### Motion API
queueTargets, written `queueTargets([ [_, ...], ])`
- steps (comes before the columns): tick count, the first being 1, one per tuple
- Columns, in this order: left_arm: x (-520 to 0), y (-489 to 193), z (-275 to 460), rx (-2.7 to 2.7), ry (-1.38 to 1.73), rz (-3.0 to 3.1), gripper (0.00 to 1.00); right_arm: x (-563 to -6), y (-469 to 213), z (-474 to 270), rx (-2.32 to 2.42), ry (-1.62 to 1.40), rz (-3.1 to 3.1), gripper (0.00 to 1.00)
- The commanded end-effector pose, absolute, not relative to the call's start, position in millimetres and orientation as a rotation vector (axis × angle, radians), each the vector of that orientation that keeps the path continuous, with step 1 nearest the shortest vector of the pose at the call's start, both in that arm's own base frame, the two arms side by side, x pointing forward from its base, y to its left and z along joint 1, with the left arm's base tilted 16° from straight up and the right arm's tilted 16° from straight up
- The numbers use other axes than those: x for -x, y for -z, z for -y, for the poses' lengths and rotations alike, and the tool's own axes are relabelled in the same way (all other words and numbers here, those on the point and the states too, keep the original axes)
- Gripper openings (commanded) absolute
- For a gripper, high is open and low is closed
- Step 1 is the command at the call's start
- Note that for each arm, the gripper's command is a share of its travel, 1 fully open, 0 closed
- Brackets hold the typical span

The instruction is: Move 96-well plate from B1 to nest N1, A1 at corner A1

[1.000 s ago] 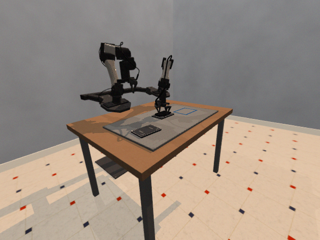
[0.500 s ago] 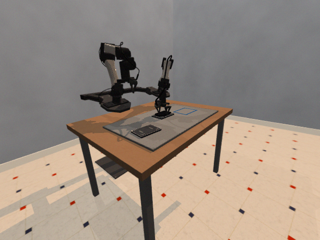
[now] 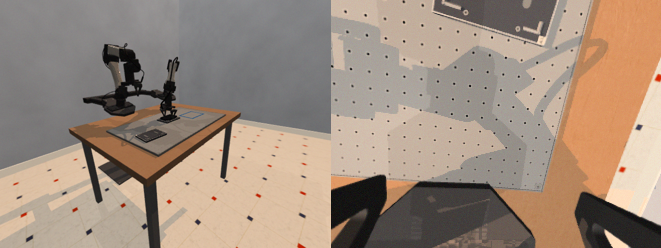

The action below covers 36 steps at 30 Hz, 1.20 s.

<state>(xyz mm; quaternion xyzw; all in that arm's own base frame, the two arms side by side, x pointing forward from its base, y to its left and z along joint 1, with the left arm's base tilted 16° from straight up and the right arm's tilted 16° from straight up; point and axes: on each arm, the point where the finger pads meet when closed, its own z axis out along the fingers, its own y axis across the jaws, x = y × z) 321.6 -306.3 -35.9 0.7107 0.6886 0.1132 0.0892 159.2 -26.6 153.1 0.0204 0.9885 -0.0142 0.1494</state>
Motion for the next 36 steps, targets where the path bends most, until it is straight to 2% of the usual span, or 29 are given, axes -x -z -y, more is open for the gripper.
queueTargets([
  [1,-319.0,44.9,308.9,-2.132,-0.325,-2.050,1.00,-152.4,-143.0,25.1,-0.060,0.024,-2.877,1.00],
  [36,-318.0,43.2,313.1,-2.130,-0.323,-2.043,1.00,-152.4,-143.0,25.1,-0.060,0.024,-2.877,1.00],
])
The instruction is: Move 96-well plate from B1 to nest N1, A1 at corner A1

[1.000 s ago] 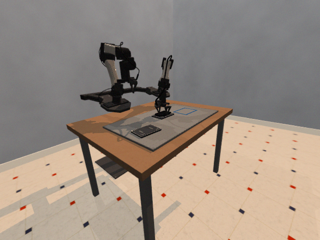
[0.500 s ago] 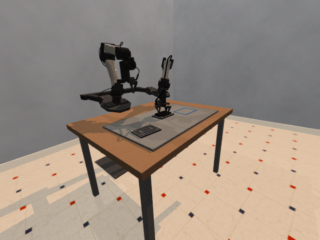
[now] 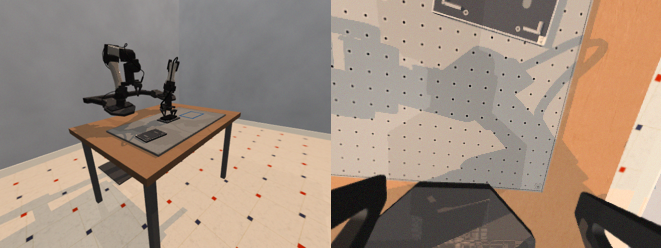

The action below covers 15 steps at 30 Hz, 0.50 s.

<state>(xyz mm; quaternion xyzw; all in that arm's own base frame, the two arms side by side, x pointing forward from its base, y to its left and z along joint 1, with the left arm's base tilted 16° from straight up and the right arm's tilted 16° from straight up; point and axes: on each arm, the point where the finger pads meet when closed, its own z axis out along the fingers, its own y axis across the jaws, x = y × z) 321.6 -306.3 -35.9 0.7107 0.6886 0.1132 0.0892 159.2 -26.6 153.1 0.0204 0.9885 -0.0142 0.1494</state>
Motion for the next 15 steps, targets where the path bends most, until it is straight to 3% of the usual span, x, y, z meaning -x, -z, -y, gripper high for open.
queueTargets([
  [1,-318.0,43.1,313.2,-2.130,-0.323,-2.043,1.00,-152.4,-143.0,25.1,-0.060,0.024,-2.877,1.00],
  [15,-318.1,41.8,315.7,-2.128,-0.322,-2.039,1.00,-152.4,-143.0,25.1,-0.060,0.024,-2.877,1.00],
])
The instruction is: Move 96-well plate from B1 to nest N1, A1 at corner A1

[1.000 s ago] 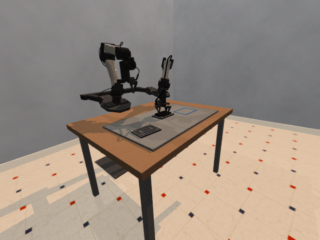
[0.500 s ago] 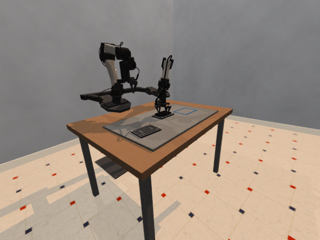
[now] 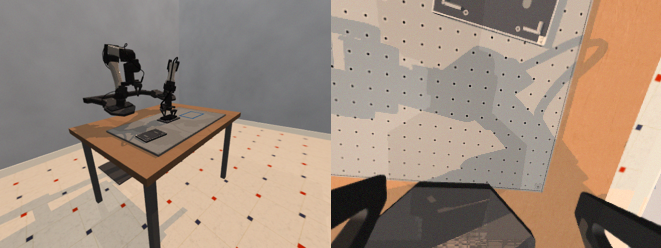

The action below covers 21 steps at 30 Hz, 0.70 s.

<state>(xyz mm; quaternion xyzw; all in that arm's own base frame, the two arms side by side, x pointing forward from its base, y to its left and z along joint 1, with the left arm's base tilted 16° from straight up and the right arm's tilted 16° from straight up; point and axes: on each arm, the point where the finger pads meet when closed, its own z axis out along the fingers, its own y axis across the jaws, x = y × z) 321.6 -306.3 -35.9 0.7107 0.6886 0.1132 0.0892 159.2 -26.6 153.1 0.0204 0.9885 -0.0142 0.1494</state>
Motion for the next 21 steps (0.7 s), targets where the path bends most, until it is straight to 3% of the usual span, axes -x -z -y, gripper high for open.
queueTargets([
  [1,-318.0,41.8,315.7,-2.128,-0.322,-2.039,1.00,-152.4,-143.0,25.1,-0.060,0.024,-2.877,1.00],
  [21,-315.6,40.3,314.0,-2.137,-0.325,-2.047,1.00,-152.4,-143.0,25.1,-0.060,0.024,-2.877,1.00],
])
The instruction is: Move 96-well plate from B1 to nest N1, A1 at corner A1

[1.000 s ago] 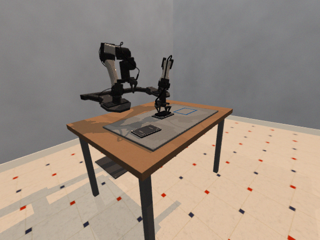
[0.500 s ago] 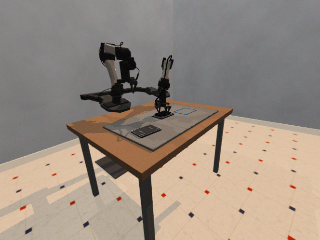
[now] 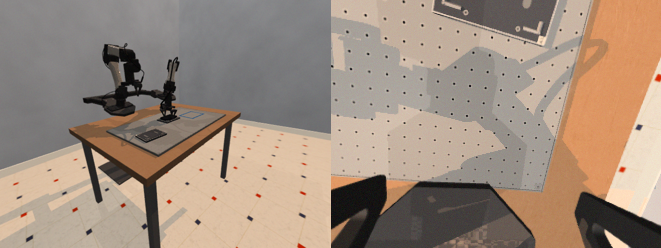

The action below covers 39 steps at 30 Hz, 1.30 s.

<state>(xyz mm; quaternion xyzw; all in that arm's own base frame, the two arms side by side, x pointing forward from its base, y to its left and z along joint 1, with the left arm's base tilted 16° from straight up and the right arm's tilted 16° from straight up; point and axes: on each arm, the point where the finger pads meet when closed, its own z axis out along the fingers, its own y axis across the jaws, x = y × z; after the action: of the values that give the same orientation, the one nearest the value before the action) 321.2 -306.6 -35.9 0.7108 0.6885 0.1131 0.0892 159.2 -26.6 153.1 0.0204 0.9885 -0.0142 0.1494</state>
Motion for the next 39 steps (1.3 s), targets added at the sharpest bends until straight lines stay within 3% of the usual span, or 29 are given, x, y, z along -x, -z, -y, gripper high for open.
queueTargets([
  [1,-317,34,316,-2.127,-0.323,-2.039,1.00,-152,-143,25,-0.060,0.024,-2.877,1.00],
  [39,-306,-38,318,-2.081,-0.330,-2.011,1.00,-152,-143,25,-0.060,0.024,-2.877,1.00],
])
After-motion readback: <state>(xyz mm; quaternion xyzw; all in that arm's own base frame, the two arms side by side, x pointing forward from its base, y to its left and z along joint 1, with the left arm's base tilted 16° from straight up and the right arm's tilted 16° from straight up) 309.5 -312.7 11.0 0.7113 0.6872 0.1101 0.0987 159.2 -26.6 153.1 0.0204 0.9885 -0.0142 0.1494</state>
